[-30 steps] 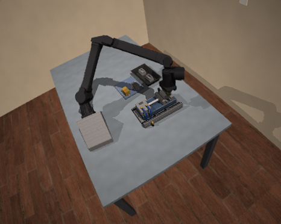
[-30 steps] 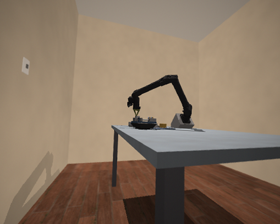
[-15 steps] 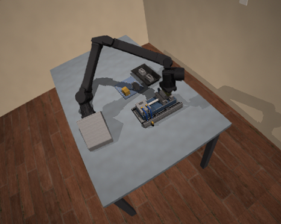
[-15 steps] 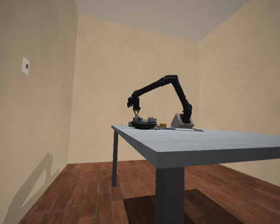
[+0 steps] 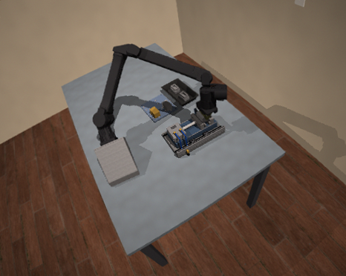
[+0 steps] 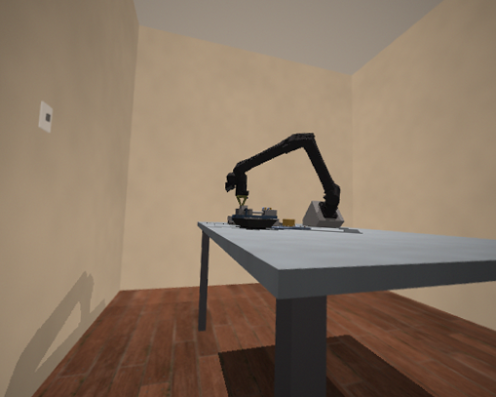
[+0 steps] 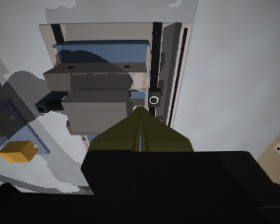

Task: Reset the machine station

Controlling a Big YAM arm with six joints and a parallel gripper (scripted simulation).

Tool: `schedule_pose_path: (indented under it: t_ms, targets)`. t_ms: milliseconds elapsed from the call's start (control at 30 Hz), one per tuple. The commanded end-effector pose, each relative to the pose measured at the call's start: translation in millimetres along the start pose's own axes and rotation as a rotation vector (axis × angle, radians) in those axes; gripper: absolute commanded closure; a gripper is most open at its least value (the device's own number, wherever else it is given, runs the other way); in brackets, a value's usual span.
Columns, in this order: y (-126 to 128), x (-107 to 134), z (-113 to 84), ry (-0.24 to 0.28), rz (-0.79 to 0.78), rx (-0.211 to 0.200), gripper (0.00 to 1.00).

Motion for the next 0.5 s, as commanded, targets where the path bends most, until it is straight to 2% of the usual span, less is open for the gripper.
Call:
schedule_pose_path:
  t_ms: [0, 467]
  targets:
    - [2.2, 0.9, 19.4, 0.027, 0.001, -0.006, 1.00]
    - [2.6, -0.2, 19.3, 0.026, -0.001, -0.006, 1.00]
Point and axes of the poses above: the point where the finger pads meet when closed, its own z axis out along the fingers, its own y axis across the jaws, x = y × z, the point moved 2 cm from there along -z, back along the fingers, and after that the axes turned 12 degrees about z, right-handed, at the moved point
